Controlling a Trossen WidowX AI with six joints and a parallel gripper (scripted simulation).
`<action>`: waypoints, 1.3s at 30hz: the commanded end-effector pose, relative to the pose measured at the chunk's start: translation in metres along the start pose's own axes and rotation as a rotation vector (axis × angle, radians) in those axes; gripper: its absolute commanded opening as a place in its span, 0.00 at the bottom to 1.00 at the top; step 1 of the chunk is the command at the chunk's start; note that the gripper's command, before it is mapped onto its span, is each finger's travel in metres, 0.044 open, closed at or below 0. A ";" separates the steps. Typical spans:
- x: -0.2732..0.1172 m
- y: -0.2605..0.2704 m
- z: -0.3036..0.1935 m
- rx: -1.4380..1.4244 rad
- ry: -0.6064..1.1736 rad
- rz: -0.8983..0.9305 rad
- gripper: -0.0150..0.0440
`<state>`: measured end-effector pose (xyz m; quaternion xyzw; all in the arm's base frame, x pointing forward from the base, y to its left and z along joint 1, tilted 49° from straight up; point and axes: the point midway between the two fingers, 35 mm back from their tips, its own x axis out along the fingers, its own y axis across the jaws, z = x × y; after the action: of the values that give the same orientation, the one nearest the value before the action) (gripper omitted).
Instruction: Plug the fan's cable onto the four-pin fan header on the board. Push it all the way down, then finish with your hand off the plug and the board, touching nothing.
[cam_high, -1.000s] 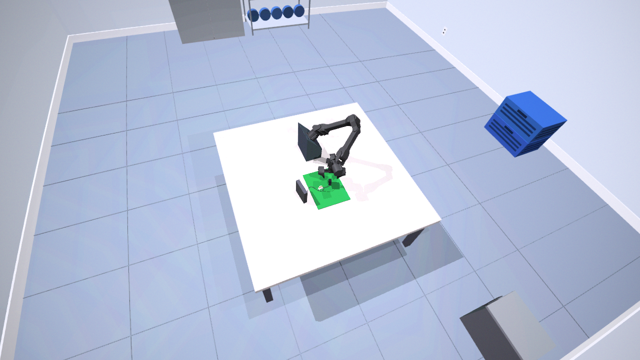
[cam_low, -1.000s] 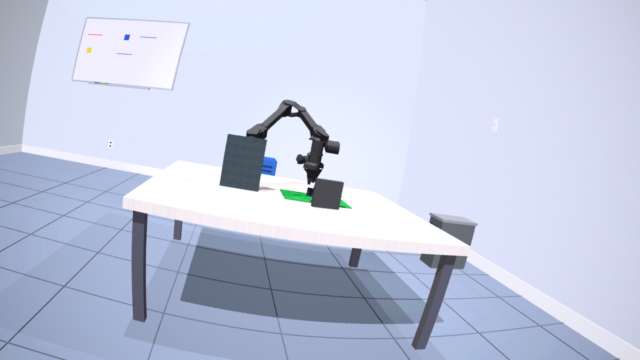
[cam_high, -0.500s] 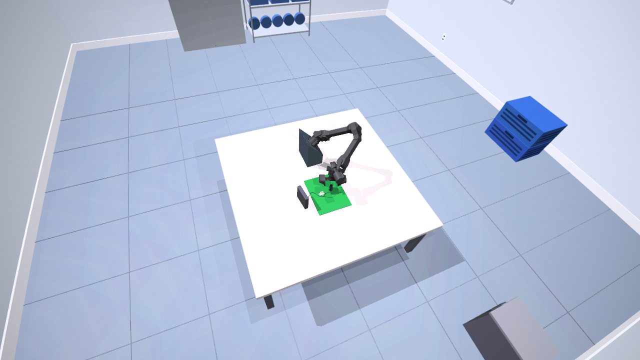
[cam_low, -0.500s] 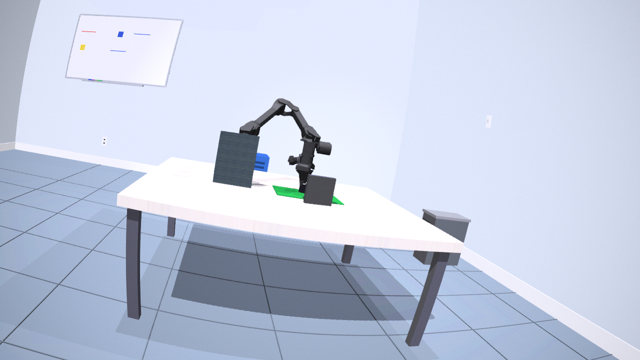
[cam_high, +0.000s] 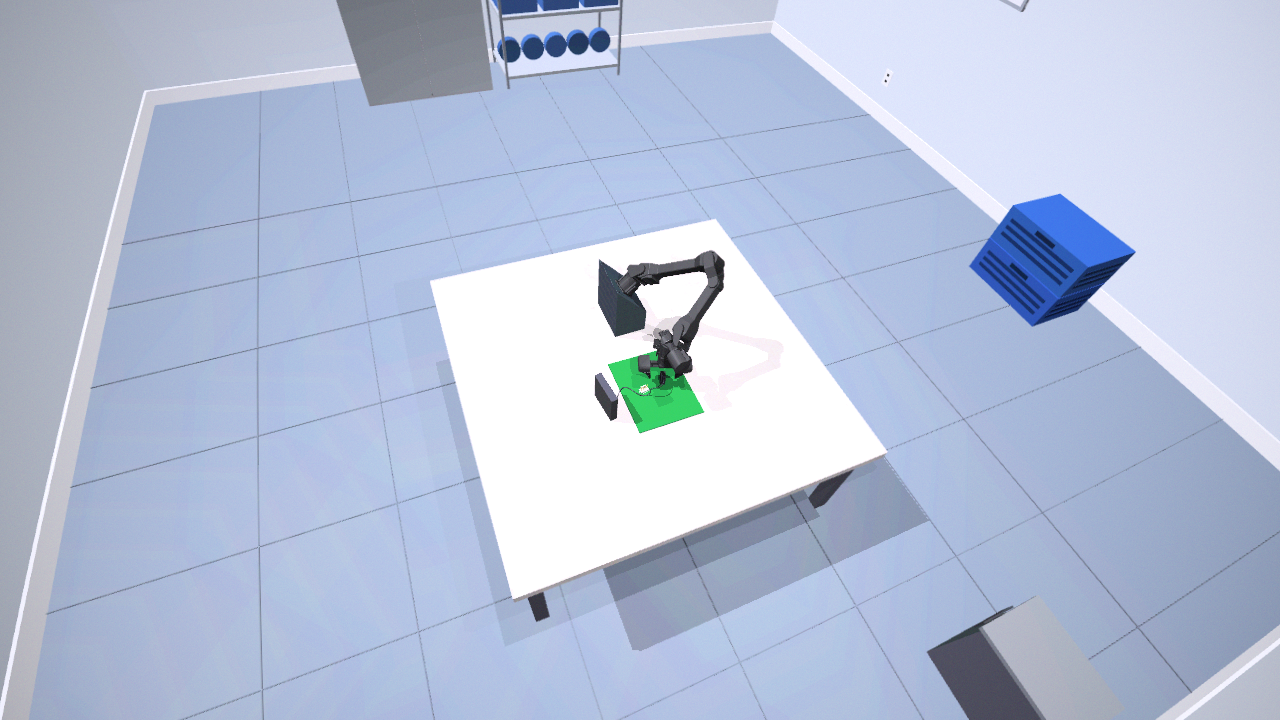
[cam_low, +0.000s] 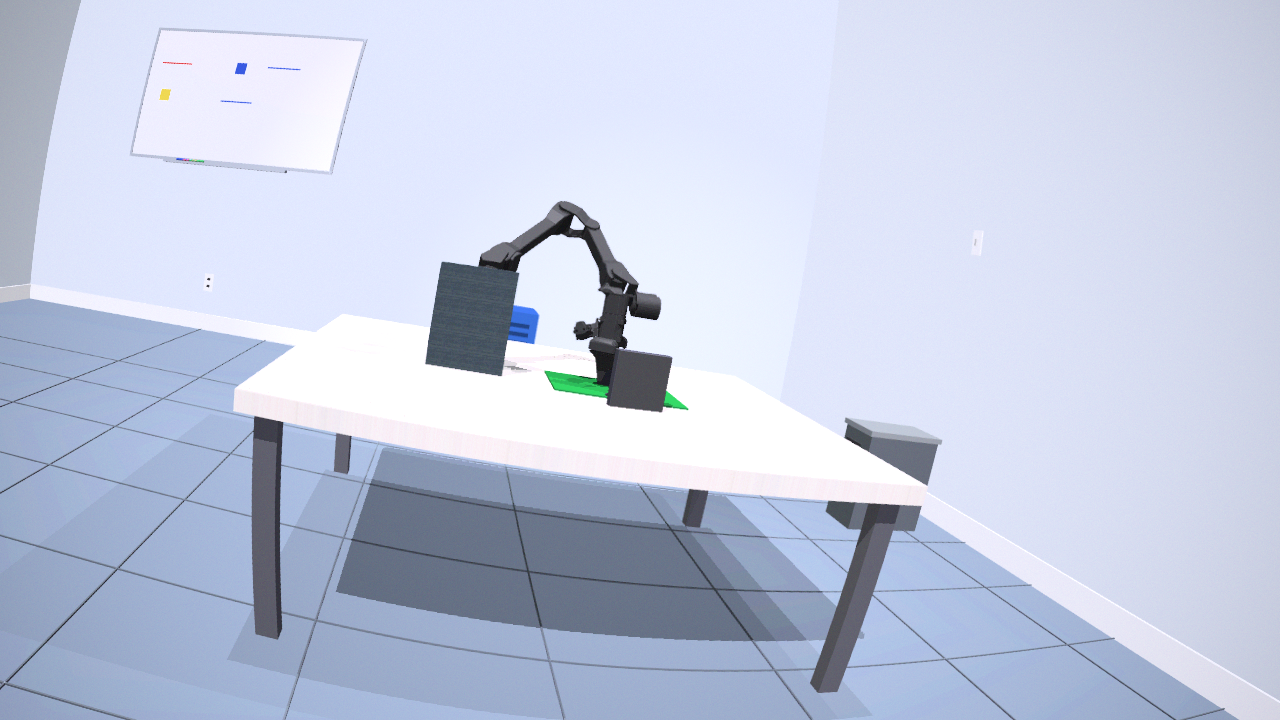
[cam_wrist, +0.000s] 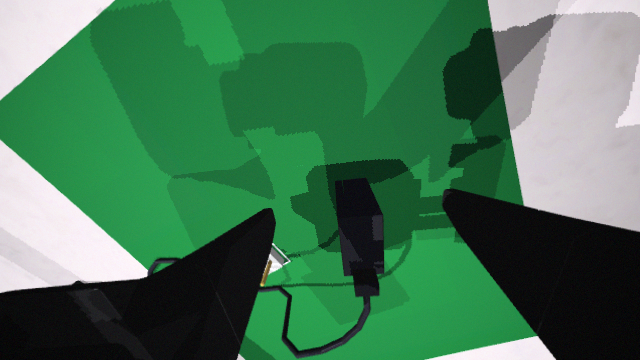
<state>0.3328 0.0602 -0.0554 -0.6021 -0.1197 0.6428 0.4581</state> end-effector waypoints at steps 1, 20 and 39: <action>0.003 0.001 0.002 0.009 -0.004 -0.005 1.00; 0.001 0.000 0.000 0.000 -0.001 0.000 0.25; -0.048 0.018 -0.014 0.295 -0.001 0.000 0.25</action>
<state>0.3268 0.0163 -0.0354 -0.5494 -0.0568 0.6535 0.5175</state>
